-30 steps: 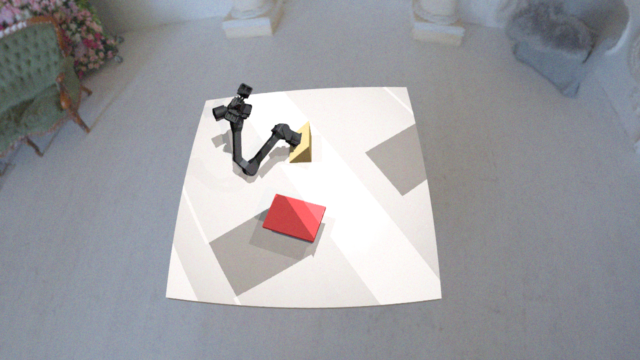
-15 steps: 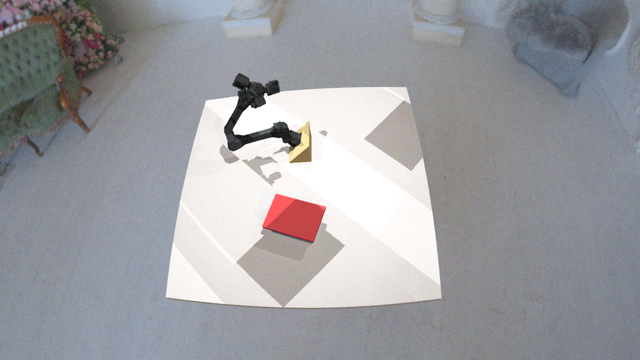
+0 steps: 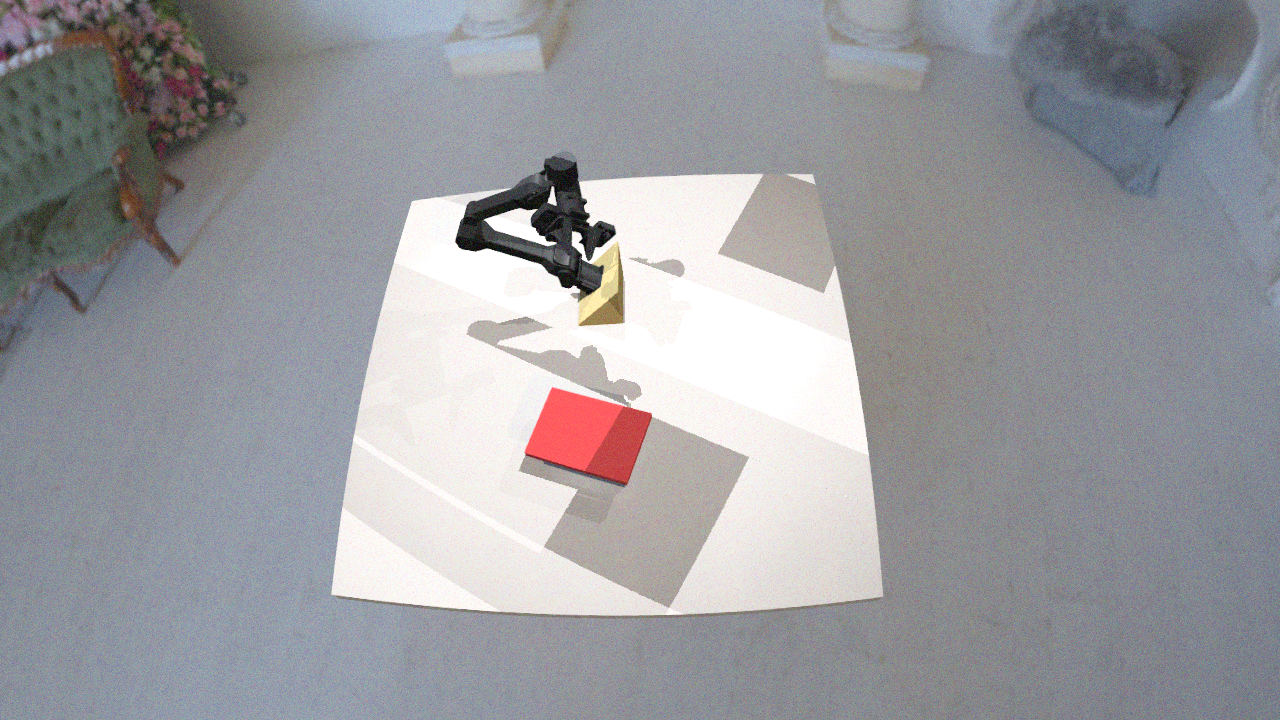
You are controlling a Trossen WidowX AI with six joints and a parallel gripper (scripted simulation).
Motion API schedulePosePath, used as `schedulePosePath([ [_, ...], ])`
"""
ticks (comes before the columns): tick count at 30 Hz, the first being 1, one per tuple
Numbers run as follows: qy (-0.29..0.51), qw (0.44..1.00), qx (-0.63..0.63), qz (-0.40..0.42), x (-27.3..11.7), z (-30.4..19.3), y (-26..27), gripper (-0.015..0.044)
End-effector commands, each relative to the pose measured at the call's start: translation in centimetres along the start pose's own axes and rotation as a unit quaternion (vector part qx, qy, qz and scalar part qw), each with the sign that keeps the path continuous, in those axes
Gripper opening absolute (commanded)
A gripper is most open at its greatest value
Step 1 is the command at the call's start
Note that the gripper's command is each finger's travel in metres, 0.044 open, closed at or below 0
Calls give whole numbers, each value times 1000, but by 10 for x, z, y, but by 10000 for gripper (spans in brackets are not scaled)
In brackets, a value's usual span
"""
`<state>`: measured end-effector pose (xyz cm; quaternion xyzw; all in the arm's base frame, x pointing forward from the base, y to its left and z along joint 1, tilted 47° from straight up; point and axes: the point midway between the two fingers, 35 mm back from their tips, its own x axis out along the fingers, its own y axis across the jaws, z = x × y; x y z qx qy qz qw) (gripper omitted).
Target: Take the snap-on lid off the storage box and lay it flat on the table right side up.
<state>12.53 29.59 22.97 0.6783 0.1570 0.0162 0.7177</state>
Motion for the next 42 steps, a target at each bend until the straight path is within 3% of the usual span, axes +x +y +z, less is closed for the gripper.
schedulePosePath([
  [1, -69, 996, -56, -21, 35, 11, -24, 235],
  [8, -248, 942, -198, -107, 118, 74, -94, 235],
  [14, -323, 896, -258, -163, 146, 118, -129, 235],
  [25, -326, 894, -260, -166, 147, 121, -131, 235],
  [34, -326, 894, -261, -165, 155, 166, -176, 235],
  [42, -326, 893, -261, -165, 155, 168, -177, 235],
])
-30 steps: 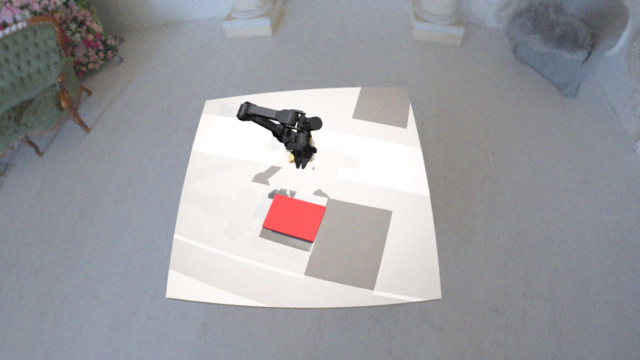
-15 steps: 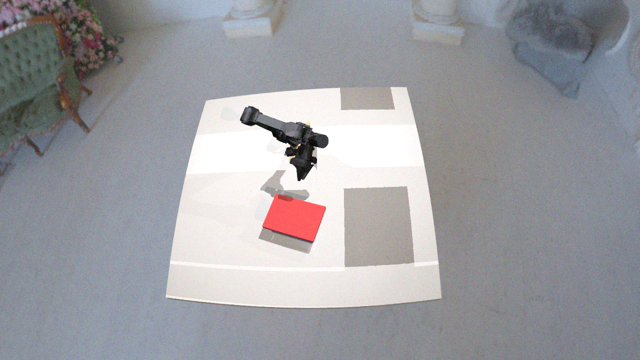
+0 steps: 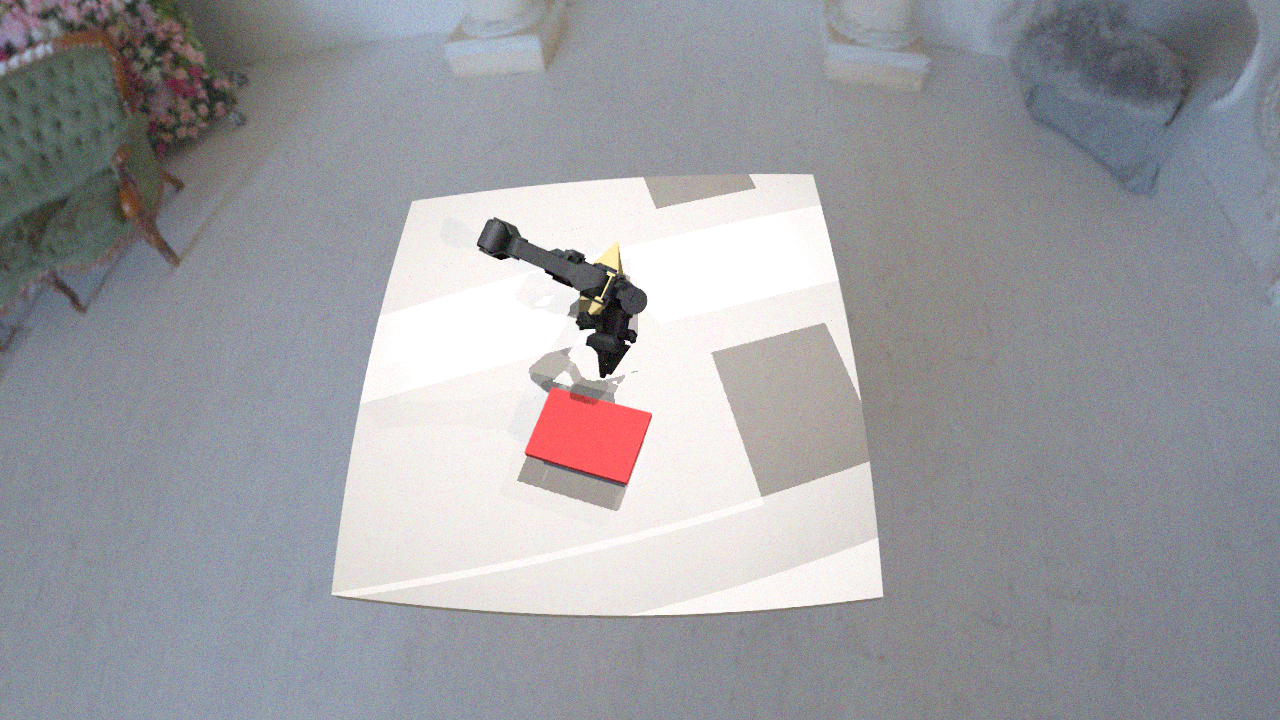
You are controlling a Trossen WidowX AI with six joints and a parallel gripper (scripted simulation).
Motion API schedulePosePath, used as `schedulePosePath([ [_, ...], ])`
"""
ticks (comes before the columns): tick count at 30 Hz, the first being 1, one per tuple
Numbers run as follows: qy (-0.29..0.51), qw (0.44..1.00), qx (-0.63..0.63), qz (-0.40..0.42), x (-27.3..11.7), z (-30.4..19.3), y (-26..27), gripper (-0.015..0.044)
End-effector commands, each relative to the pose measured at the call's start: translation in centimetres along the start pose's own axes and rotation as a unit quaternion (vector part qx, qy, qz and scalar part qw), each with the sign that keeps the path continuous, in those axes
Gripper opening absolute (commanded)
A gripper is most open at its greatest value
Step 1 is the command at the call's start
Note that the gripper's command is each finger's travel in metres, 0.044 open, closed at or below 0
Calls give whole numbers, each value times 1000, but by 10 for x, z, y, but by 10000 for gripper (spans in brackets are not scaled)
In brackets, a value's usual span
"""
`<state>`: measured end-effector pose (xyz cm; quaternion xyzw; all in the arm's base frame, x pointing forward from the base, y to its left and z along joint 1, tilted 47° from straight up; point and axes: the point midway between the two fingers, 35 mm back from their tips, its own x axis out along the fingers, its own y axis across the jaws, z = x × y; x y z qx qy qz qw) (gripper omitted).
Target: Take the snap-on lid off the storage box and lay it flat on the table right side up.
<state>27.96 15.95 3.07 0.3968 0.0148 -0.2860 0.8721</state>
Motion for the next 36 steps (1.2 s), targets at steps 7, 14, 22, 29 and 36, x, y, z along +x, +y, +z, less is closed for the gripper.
schedulePosePath([
  [7, 2, 1000, 2, -2, 10, -1, -3, 235],
  [14, 4, 1000, 3, -7, 21, -3, -4, 235],
  [22, 5, 1000, 3, -9, 34, -5, -4, 235],
  [29, 5, 1000, 3, -8, 46, -5, -4, 235],
  [36, 4, 1000, 3, -5, 57, -3, -3, 235],
])
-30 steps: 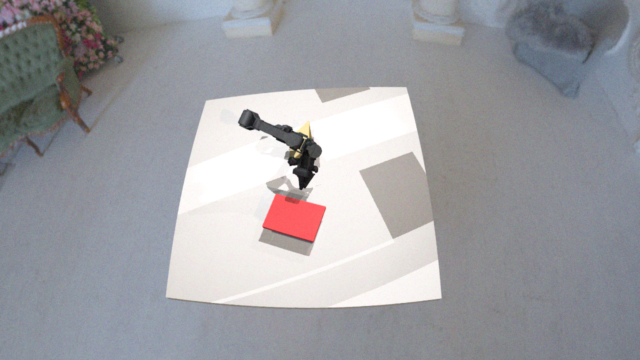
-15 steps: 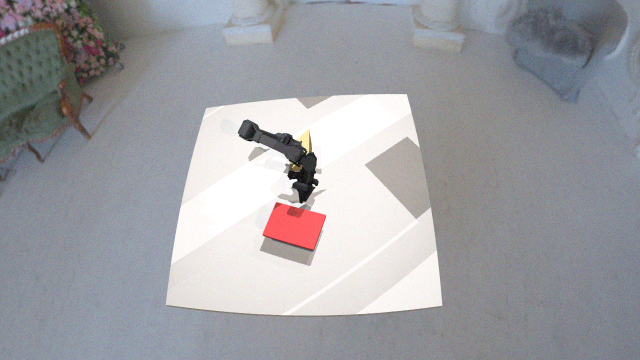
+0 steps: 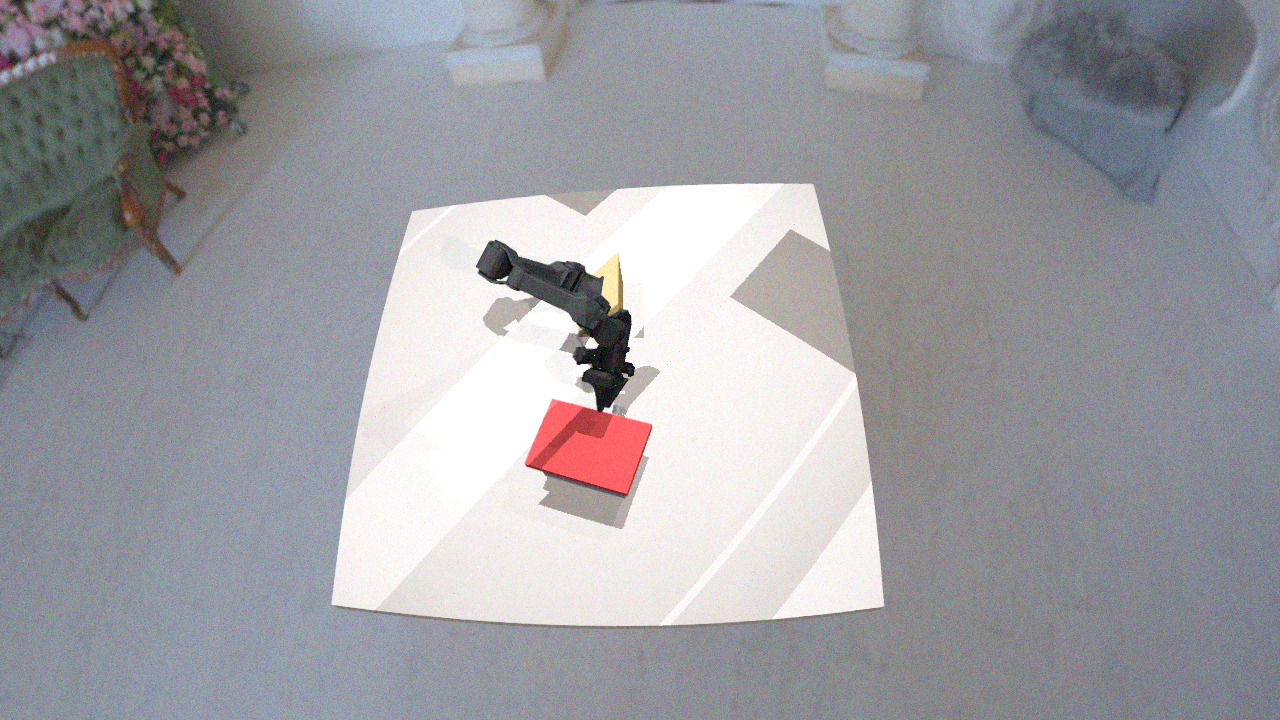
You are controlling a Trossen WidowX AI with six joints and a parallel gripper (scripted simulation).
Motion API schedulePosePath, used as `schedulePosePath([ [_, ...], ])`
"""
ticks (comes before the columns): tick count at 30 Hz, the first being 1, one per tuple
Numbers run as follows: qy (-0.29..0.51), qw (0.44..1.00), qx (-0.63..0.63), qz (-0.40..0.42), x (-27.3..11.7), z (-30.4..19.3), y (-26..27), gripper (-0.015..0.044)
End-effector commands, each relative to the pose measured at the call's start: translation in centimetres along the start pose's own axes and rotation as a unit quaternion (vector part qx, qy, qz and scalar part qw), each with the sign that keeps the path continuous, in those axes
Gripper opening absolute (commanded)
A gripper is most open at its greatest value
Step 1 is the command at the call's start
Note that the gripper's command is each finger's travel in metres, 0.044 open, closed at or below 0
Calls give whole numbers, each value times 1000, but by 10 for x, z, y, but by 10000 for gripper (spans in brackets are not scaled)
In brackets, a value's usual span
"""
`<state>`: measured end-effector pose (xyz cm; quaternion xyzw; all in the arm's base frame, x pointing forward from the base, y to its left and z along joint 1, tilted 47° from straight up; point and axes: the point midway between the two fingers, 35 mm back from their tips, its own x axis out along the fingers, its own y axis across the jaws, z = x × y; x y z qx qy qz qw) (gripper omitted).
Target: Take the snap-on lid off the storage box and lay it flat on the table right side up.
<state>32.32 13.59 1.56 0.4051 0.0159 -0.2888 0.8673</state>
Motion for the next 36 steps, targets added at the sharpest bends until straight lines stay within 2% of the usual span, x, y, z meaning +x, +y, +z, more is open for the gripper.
schedulePosePath([
  [1, 1, 1000, -6, 0, 6, 0, -3, 235],
  [12, -4, 1000, -8, 8, 21, 6, -1, 235],
  [15, -4, 1000, -8, 8, 21, 6, -1, 156],
  [25, -4, 1000, -8, 8, 21, 6, -1, 90],
  [29, -4, 1000, -8, 8, 21, 6, -1, 0],
  [36, -6, 1000, -5, 8, 20, 7, 1, 0],
])
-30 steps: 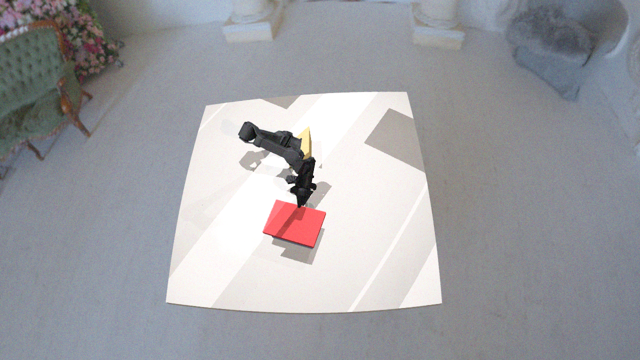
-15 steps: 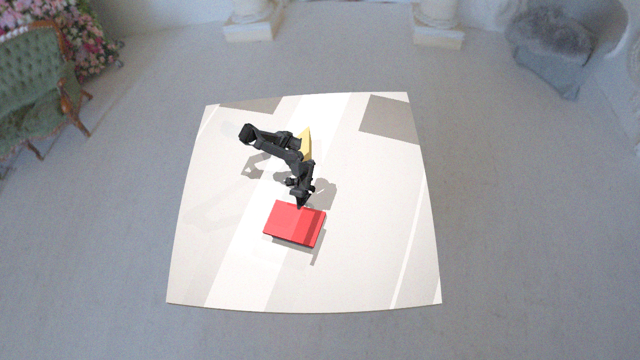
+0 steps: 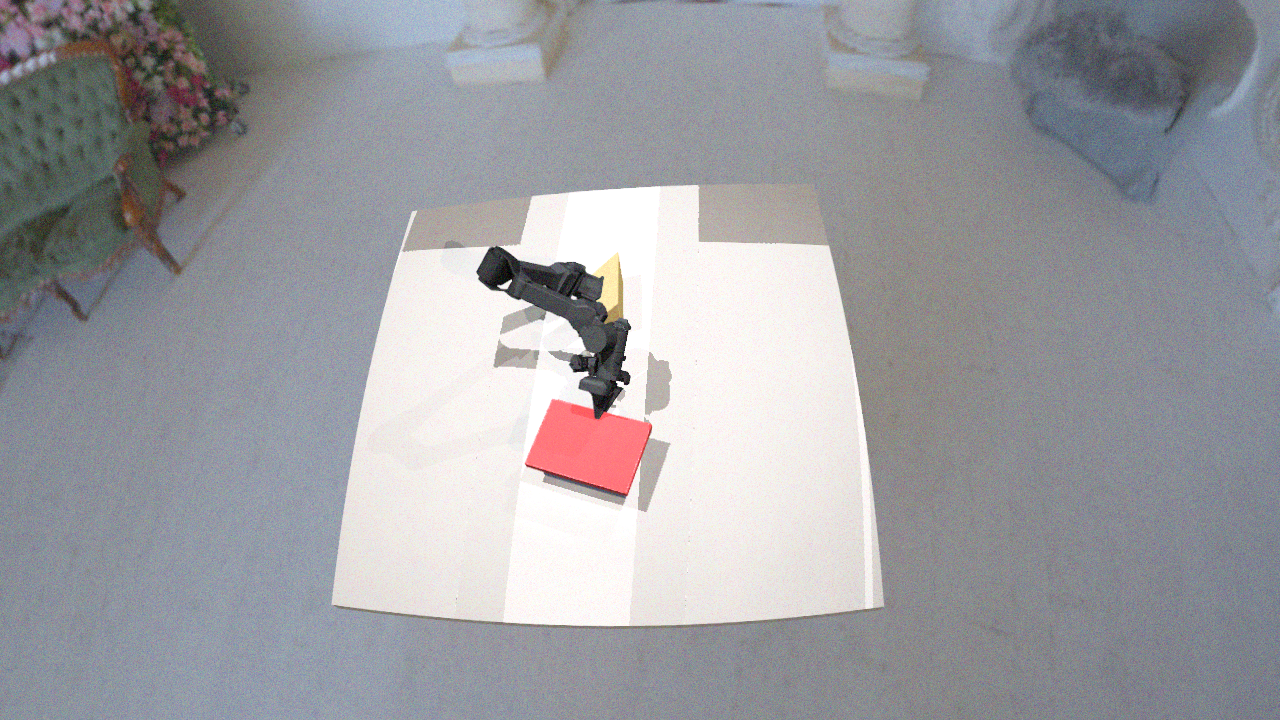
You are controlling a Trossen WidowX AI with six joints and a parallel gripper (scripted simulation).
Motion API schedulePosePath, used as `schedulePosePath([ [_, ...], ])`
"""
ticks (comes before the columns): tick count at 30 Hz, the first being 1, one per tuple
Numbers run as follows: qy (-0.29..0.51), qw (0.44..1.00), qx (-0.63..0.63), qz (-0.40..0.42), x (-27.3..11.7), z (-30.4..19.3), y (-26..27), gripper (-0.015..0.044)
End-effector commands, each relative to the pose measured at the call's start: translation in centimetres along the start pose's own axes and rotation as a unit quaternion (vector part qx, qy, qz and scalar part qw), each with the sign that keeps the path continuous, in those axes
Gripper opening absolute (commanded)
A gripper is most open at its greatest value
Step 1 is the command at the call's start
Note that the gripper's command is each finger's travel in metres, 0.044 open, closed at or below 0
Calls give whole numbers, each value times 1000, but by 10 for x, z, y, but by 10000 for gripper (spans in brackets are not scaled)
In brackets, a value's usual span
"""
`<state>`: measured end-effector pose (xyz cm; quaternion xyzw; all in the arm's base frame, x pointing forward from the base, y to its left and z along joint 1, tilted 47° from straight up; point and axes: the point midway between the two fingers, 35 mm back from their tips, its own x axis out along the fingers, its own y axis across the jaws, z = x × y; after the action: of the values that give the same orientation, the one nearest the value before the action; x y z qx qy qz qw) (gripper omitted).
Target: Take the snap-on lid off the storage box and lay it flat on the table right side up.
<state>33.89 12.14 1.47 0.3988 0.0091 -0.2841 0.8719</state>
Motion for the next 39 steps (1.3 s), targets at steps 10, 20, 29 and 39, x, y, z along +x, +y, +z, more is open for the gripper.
schedulePosePath([
  [10, 0, 1000, 0, 0, -2, 0, 2, 0],
  [20, 0, 1000, 0, 0, -3, 0, 4, 0],
  [29, 0, 1000, 0, 0, -5, 0, 5, 0],
  [39, 0, 1000, 0, 0, -6, 0, 6, 0],
])
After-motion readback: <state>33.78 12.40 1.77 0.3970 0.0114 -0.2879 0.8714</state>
